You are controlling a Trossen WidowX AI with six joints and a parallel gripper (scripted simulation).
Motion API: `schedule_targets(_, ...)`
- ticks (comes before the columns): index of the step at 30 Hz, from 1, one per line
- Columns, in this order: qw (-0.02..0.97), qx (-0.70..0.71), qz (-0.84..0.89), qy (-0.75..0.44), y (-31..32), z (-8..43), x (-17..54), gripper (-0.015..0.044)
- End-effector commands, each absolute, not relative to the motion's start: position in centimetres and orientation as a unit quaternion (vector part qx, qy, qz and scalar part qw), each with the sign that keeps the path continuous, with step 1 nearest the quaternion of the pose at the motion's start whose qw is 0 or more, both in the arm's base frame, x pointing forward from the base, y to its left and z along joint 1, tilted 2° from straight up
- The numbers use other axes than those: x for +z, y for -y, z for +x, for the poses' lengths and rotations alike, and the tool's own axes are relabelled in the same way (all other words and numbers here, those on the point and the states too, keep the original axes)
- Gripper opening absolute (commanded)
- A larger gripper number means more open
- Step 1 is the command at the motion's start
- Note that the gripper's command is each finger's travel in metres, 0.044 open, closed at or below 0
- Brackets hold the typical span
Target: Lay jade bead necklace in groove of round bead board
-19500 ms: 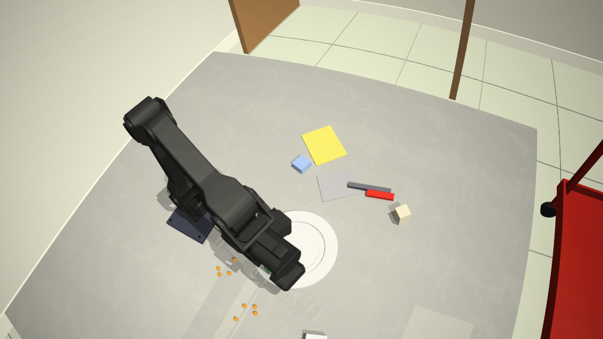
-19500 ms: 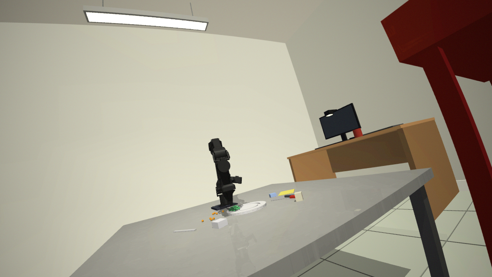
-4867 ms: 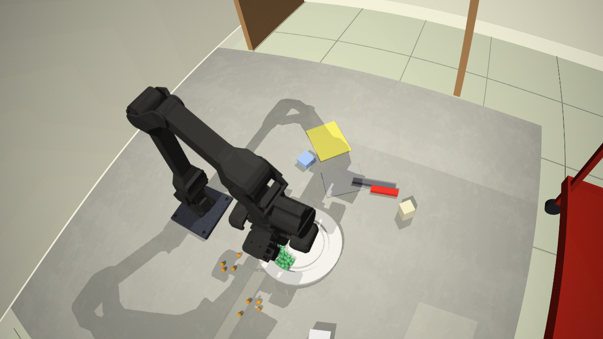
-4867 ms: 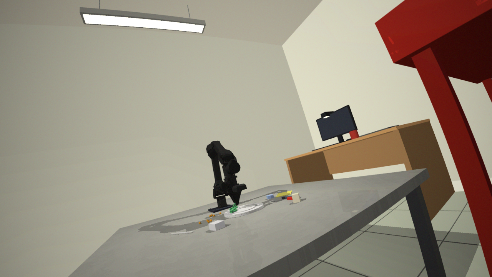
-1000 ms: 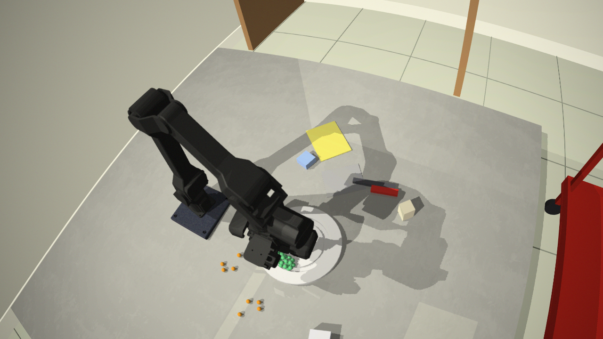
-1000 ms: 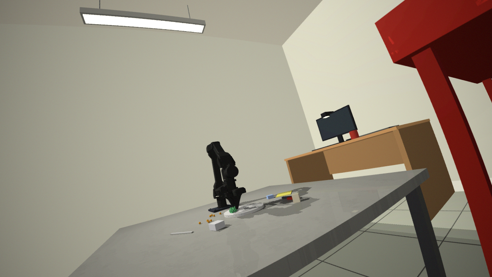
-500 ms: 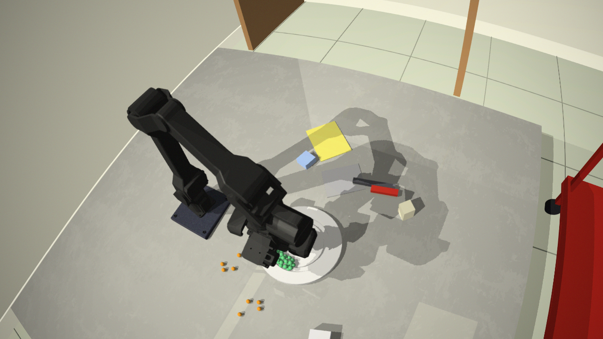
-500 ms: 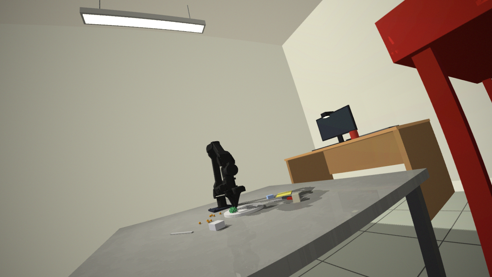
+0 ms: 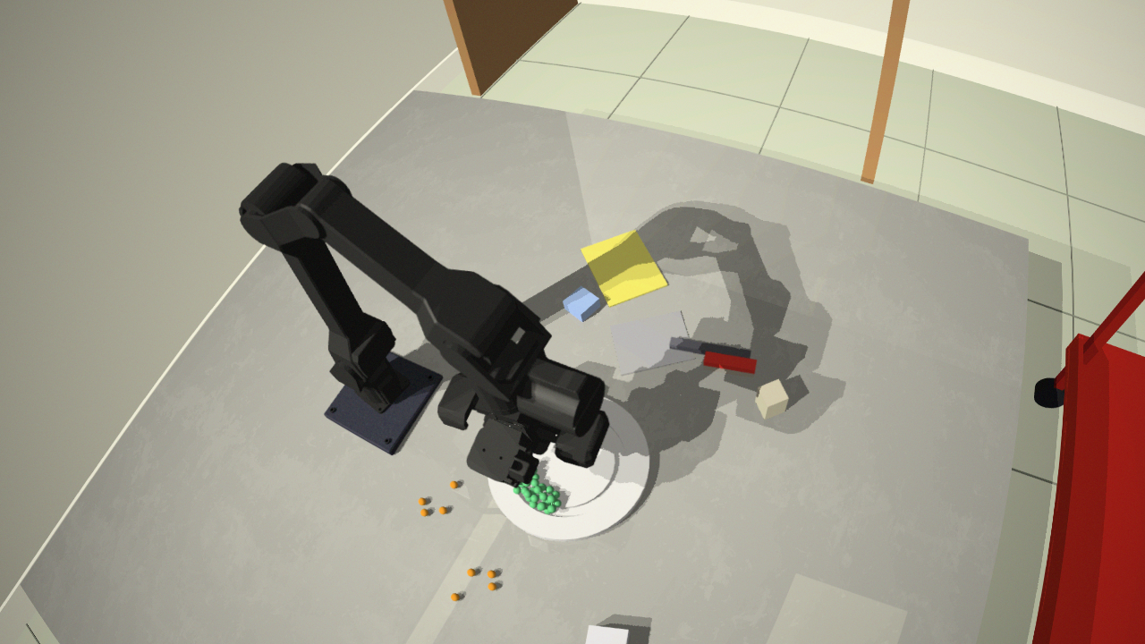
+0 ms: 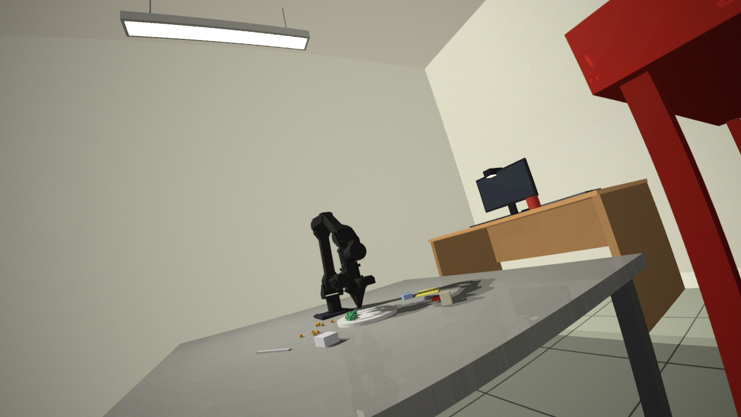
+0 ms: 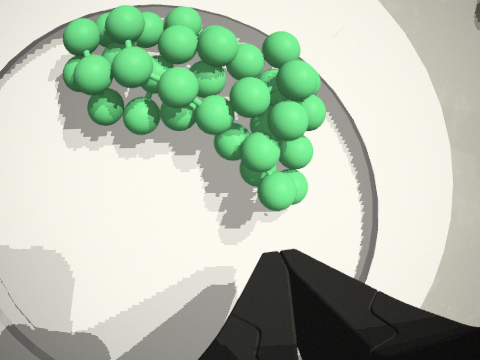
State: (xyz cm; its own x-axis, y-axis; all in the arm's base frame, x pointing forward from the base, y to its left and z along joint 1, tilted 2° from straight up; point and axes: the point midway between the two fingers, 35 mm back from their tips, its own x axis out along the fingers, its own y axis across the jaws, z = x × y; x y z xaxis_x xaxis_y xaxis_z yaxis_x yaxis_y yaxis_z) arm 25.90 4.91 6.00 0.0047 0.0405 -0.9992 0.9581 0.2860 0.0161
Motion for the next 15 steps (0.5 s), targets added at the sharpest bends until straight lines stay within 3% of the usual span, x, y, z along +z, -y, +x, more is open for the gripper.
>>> schedule_targets(1,0.557,-0.413,0.435,-0.574,-5.7,25.3,6.0,0.0)
schedule_targets(15,0.557,-0.413,0.435,-0.574,-5.8,25.3,4.7,0.0)
